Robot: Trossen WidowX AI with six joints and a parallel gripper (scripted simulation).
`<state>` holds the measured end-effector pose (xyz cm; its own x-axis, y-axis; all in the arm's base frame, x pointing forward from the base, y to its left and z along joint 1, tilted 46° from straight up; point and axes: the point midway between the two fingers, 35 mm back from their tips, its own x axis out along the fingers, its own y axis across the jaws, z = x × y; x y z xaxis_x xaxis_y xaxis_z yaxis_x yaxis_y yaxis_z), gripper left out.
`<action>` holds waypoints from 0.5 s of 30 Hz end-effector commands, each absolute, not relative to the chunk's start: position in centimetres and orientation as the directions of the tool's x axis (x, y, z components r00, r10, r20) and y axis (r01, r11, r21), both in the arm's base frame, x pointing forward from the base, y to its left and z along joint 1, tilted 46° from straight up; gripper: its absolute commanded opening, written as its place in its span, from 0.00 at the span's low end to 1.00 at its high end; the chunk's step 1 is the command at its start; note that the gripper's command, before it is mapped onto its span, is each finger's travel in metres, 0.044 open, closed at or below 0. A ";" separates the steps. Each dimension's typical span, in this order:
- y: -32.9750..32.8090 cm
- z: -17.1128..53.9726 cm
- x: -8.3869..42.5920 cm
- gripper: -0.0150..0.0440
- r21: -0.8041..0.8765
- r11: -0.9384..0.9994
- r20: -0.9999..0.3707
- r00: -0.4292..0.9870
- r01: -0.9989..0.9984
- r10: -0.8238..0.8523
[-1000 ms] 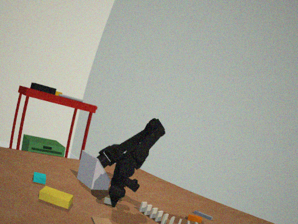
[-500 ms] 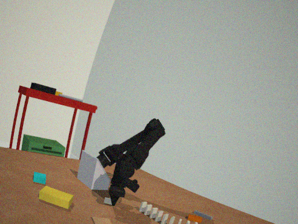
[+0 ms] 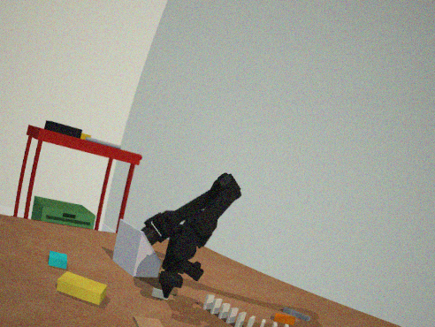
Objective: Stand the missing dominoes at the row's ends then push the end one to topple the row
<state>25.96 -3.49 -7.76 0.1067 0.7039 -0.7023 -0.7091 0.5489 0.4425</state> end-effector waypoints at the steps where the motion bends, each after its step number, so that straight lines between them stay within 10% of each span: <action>1: -4.7 -6.6 25.8 0.29 0.442 0.550 -0.701 0.109 -0.709 0.704; 15: -14.6 2.9 24.1 0.29 0.441 0.552 -0.706 0.107 -0.707 0.700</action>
